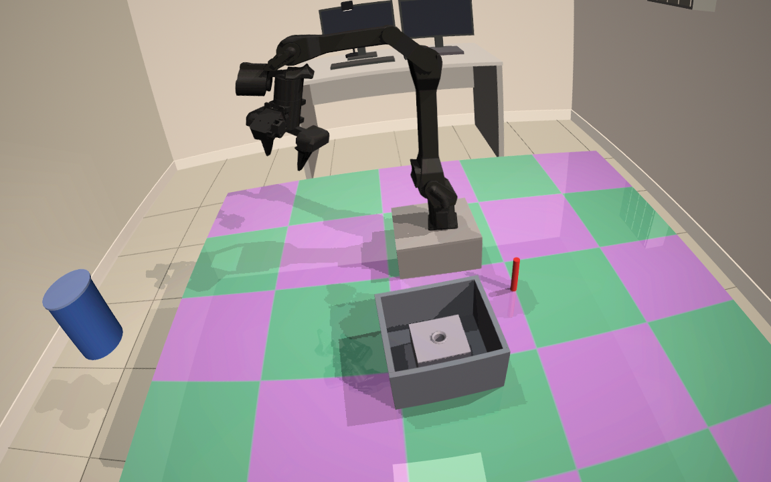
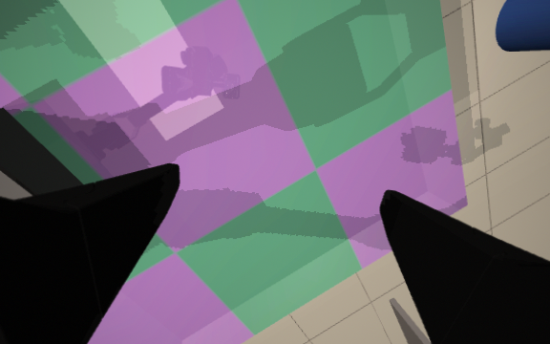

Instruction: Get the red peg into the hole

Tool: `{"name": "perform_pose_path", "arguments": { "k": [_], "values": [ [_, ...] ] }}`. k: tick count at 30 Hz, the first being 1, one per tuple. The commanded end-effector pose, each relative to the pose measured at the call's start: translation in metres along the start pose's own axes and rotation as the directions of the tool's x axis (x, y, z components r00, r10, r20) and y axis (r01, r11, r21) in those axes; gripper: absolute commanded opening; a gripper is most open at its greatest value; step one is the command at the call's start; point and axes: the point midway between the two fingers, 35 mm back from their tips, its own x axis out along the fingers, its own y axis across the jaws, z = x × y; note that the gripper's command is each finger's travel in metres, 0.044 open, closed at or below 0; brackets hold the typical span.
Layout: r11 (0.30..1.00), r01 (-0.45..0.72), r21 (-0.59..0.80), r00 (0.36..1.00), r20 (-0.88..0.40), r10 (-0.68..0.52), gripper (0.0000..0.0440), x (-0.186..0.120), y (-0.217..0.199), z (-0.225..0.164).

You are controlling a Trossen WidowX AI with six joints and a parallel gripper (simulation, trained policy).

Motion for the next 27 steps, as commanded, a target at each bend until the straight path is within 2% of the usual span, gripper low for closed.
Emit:
{"name": "perform_pose_path", "arguments": {
  "k": [1, 14, 27],
  "values": [
    [0.999, -0.04, 0.035, 0.999, -0.022, 0.041, 0.044, 0.006, 0.023, 0.013],
    [0.981, -0.126, 0.149, 0.985, -0.102, 0.142, 0.044, 0.009, 0.131, 0.056],
    [0.969, -0.116, 0.217, 0.975, -0.16, 0.152, 0.044, -0.004, 0.232, 0.061]
  ]
}}
